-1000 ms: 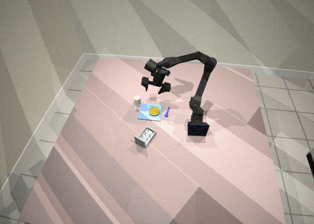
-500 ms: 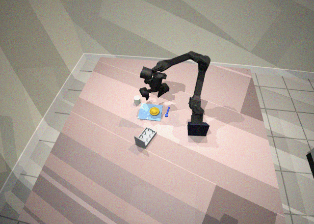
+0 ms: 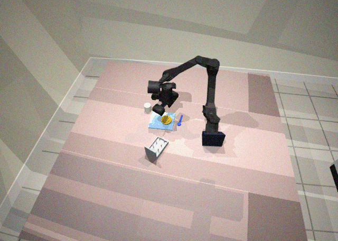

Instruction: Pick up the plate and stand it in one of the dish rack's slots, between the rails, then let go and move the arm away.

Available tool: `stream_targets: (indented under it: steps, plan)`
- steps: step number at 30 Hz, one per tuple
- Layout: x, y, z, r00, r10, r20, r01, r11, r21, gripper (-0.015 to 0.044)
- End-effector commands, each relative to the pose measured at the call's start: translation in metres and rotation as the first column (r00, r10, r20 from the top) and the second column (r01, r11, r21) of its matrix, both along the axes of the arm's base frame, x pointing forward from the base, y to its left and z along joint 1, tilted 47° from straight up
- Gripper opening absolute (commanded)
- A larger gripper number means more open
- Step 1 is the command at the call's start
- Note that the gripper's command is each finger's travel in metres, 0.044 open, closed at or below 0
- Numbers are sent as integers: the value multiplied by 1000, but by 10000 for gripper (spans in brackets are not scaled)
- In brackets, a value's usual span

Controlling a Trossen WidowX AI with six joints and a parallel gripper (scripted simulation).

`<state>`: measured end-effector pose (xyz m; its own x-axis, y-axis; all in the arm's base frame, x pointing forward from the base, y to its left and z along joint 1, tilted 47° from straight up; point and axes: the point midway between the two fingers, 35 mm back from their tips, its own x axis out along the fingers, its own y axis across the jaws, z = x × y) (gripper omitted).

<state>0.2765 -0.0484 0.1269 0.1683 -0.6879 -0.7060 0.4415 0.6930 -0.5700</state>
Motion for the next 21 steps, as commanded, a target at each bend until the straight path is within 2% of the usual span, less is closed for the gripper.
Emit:
stream_targets:
  steps: [1, 10, 21]
  plan:
    - [0, 4, -4, 993, 68, -100, -71, 997, -27, 400]
    - [-6, 13, -19, 920, 197, -338, -227, 973, -50, 400]
    - [-5, 7, -26, 918, 200, -343, -230, 972, -49, 400]
